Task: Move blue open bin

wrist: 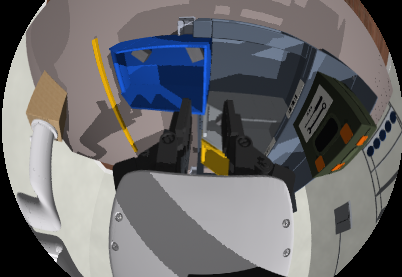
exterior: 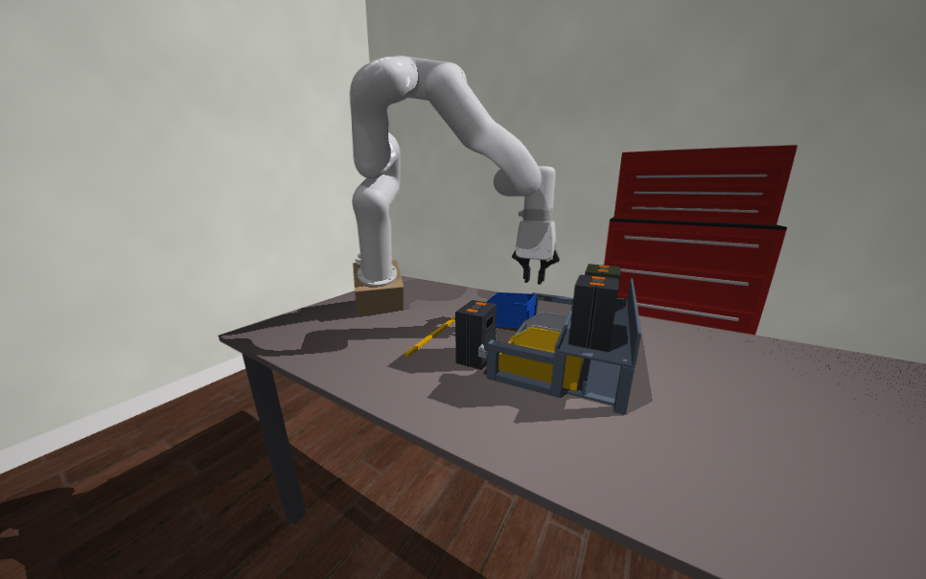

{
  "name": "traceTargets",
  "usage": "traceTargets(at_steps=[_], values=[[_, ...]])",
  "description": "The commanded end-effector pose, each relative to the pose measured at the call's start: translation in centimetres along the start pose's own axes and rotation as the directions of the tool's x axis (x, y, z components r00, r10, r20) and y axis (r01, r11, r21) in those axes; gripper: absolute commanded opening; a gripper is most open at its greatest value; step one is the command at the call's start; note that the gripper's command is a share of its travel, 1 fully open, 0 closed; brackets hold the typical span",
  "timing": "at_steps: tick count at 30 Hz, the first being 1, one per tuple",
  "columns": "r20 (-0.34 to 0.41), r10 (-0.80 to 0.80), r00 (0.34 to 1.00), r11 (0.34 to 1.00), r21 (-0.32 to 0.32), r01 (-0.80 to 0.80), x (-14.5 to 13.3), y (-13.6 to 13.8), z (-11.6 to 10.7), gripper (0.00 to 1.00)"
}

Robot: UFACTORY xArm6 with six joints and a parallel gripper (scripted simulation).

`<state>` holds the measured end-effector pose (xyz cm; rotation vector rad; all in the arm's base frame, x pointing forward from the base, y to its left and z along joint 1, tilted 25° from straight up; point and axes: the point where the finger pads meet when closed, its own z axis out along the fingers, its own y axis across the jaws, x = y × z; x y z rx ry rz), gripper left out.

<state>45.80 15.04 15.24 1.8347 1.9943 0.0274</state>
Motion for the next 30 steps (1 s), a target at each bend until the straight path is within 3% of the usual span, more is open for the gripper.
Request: traceTargets(at_steps=[1,21,30], values=[[-0.002,0.001,1.0,1.0,-0.004,-0.001,0.0,0.1,-0.1,0.33],[-0.002,0.001,1.0,1.0,-0.004,-0.001,0.0,-0.1,-0.1,0.33],[-0.002,0.001,1.0,1.0,-0.004,-0.001,0.0,-0.1,0.9,0.33]])
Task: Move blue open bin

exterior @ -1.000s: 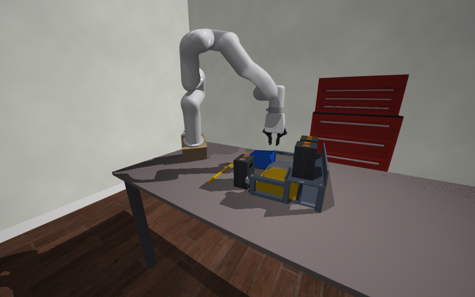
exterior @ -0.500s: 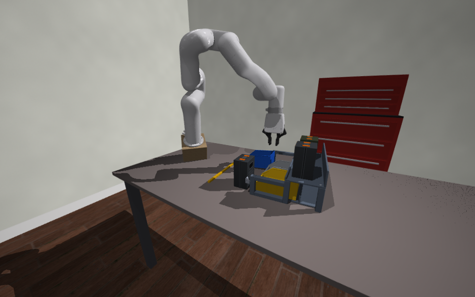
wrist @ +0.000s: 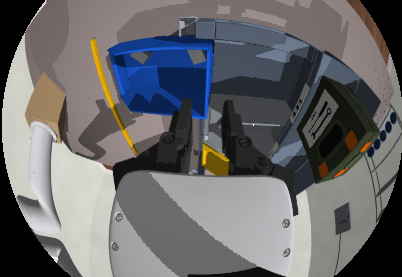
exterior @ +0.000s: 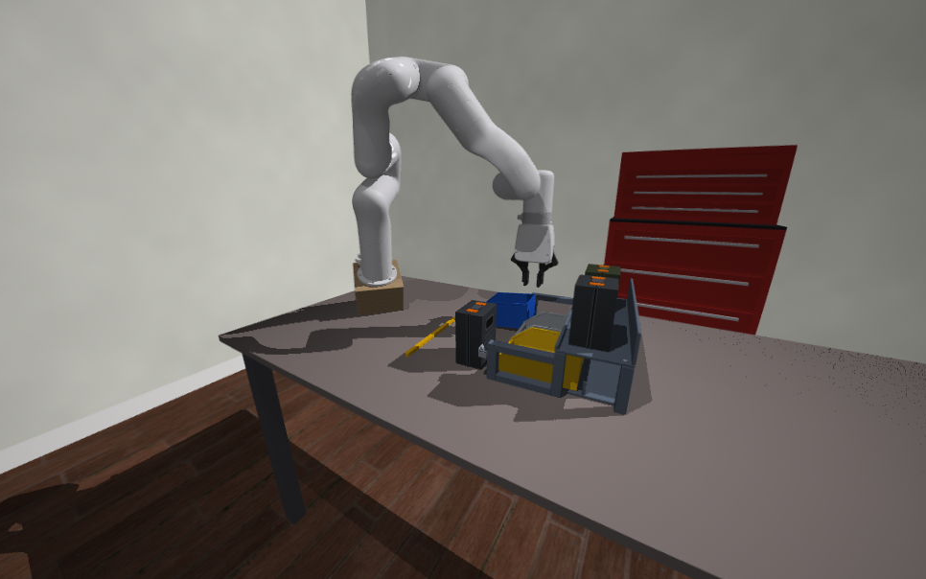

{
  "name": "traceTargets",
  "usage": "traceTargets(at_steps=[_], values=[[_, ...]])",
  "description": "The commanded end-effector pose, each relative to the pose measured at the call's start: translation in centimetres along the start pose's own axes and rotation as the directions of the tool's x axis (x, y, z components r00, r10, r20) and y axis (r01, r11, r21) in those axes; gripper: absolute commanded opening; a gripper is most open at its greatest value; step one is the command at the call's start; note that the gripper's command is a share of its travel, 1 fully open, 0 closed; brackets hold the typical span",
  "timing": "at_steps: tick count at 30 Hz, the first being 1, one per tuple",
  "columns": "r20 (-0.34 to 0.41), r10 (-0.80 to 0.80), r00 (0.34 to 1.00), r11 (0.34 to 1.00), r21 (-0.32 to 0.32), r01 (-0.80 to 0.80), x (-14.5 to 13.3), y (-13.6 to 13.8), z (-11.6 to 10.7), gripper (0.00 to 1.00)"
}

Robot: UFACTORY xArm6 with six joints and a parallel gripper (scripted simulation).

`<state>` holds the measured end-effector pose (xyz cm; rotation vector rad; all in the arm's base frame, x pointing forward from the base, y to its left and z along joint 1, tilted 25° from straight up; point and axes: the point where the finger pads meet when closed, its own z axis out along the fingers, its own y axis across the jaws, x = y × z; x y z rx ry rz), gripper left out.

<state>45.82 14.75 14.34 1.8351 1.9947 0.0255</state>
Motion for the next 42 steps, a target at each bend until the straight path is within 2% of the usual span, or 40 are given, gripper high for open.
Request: traceTargets(at_steps=[1,8,13,25,30,42], values=[[-0.002,0.001,1.0,1.0,-0.005,-0.001,0.0,0.2,0.0,0.33],[-0.002,0.001,1.0,1.0,-0.005,-0.001,0.0,0.2,0.0,0.33],[-0.002,0.001,1.0,1.0,-0.005,-0.001,0.0,0.2,1.0,0.33],[-0.002,0.001,1.0,1.0,-0.005,-0.001,0.0,0.2,1.0,0.33],[-0.002,0.001,1.0,1.0,-0.005,-0.001,0.0,0.2,2.0,0.33],[-0.002,0.001,1.0,1.0,-0.005,-0.001,0.0,0.2,2.0,0.33]])
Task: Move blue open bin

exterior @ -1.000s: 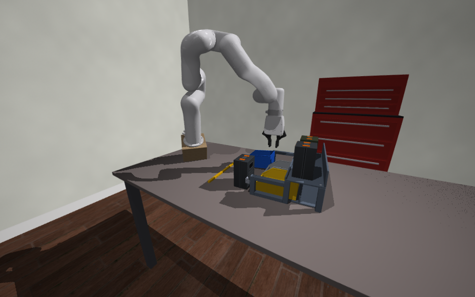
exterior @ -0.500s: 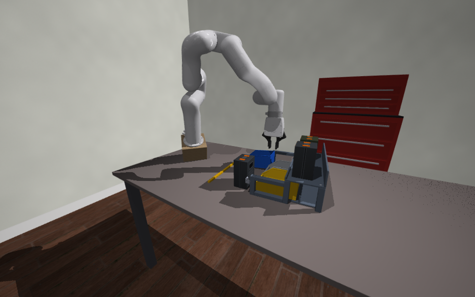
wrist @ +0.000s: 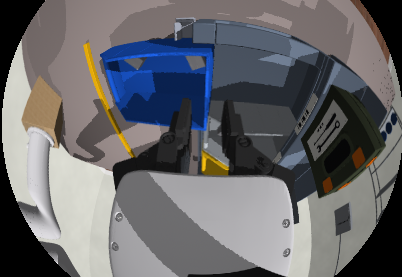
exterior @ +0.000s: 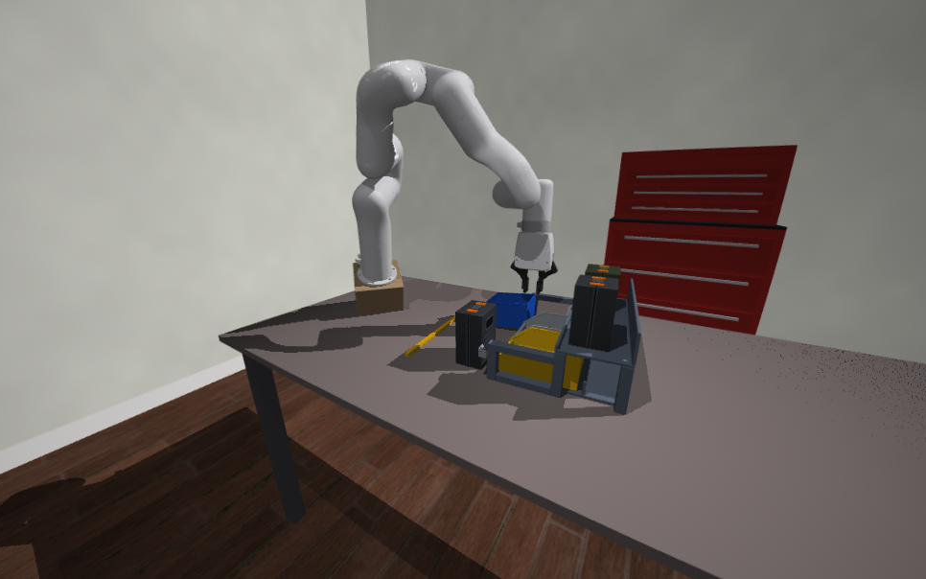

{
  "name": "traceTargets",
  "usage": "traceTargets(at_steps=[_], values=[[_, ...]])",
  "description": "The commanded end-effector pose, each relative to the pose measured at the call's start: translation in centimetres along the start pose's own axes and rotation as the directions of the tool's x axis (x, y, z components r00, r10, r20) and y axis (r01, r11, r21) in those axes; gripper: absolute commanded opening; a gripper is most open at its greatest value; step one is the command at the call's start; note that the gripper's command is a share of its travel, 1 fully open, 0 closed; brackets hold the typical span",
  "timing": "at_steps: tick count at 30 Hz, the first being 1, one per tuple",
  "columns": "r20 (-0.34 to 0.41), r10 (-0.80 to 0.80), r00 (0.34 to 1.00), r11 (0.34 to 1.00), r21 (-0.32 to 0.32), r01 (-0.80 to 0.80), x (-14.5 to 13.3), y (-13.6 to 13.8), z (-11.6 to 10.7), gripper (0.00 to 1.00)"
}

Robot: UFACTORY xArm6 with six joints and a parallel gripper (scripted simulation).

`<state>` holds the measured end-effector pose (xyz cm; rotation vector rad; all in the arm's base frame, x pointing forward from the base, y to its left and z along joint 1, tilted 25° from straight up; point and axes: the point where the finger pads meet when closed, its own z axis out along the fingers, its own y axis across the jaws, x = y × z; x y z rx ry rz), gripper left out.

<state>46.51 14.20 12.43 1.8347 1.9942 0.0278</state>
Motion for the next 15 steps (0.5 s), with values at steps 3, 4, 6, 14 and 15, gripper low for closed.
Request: traceTargets(at_steps=[3,4,6,14,15], values=[[-0.001,0.001,1.0,1.0,-0.003,-0.001,0.03,0.12,0.46,0.33],[-0.001,0.001,1.0,1.0,-0.003,-0.001,0.03,0.12,0.66,0.33],[-0.001,0.001,1.0,1.0,-0.003,-0.001,0.03,0.11,0.86,0.33],[-0.001,0.001,1.0,1.0,-0.003,-0.001,0.03,0.11,0.86,0.33],[-0.001,0.001,1.0,1.0,-0.003,-0.001,0.03,0.11,0.86,0.33]])
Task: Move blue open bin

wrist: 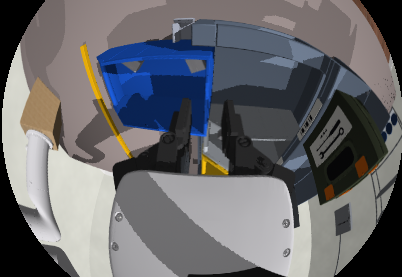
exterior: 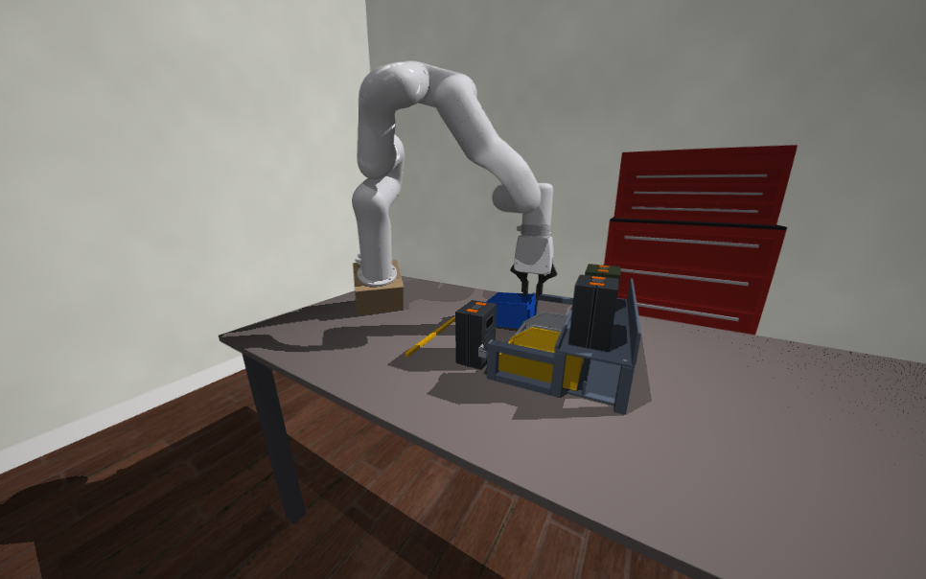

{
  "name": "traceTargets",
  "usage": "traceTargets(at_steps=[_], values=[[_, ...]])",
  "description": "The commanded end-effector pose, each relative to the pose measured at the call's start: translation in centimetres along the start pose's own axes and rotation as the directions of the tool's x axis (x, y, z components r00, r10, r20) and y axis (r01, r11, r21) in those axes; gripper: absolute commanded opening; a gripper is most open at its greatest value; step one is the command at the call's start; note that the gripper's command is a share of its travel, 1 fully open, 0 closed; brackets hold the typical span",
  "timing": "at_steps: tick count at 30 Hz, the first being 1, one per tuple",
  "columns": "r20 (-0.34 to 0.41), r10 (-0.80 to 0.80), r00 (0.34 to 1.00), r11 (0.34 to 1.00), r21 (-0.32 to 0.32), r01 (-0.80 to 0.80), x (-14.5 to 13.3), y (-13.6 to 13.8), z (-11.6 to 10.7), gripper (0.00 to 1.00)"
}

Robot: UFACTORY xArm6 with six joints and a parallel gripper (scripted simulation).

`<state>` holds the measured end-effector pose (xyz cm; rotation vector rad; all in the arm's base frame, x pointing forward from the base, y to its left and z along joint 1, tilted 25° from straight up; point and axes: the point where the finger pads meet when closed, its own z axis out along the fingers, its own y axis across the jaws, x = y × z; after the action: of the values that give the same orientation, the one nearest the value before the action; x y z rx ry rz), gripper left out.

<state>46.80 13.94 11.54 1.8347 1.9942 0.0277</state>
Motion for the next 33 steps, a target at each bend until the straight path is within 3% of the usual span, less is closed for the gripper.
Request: traceTargets(at_steps=[1,33], values=[[-0.001,0.001,1.0,1.0,-0.004,-0.001,0.0,0.1,-0.1,0.33],[-0.001,0.001,1.0,1.0,-0.004,-0.001,0.0,0.1,1.9,0.33]])
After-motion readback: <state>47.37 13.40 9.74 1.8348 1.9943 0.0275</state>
